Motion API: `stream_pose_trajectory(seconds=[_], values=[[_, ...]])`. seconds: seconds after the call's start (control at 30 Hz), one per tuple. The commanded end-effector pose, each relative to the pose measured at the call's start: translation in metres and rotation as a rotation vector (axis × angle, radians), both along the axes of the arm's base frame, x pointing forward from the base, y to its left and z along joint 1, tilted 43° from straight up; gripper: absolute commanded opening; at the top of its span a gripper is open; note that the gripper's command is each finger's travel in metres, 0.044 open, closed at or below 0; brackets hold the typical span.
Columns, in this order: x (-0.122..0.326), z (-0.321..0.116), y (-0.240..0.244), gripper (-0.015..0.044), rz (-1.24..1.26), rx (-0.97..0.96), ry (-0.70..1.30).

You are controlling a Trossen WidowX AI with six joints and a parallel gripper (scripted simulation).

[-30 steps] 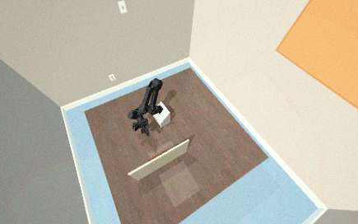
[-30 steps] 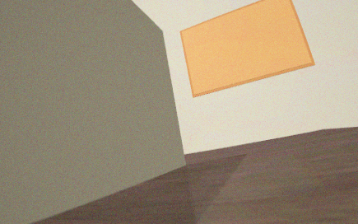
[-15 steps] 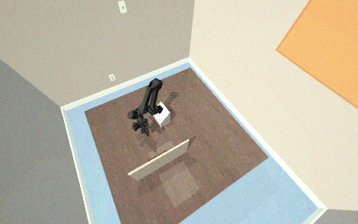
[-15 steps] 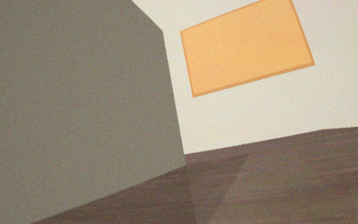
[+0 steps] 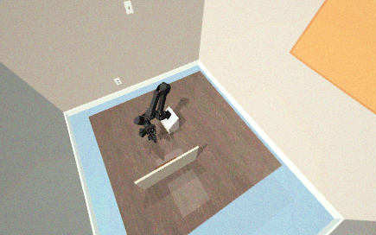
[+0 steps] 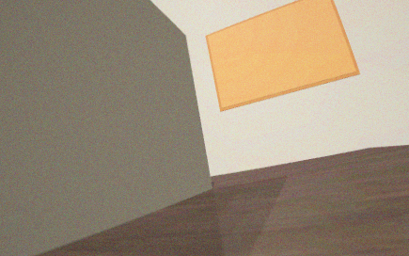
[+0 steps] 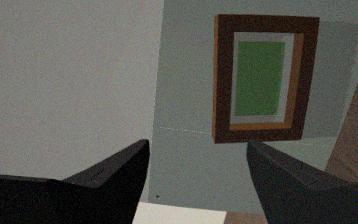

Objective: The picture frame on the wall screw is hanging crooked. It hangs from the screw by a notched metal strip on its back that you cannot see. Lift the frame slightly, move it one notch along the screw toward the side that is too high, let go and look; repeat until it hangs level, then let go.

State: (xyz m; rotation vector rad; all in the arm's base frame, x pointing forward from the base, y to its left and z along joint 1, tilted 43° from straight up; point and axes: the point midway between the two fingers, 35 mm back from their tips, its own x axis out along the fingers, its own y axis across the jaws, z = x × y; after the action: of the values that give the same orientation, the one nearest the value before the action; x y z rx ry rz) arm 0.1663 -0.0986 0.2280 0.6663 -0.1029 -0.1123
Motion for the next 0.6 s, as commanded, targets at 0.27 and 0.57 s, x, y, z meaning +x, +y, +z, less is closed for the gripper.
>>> stream_pose_trajectory(seconds=[0.27, 0.57], values=[[0.0001, -0.0001, 0.0007, 0.0260, 0.004, -0.007, 0.001], [0.0039, 0.0000, -0.0080, 0.0260, -0.024, -0.027, -0.003]])
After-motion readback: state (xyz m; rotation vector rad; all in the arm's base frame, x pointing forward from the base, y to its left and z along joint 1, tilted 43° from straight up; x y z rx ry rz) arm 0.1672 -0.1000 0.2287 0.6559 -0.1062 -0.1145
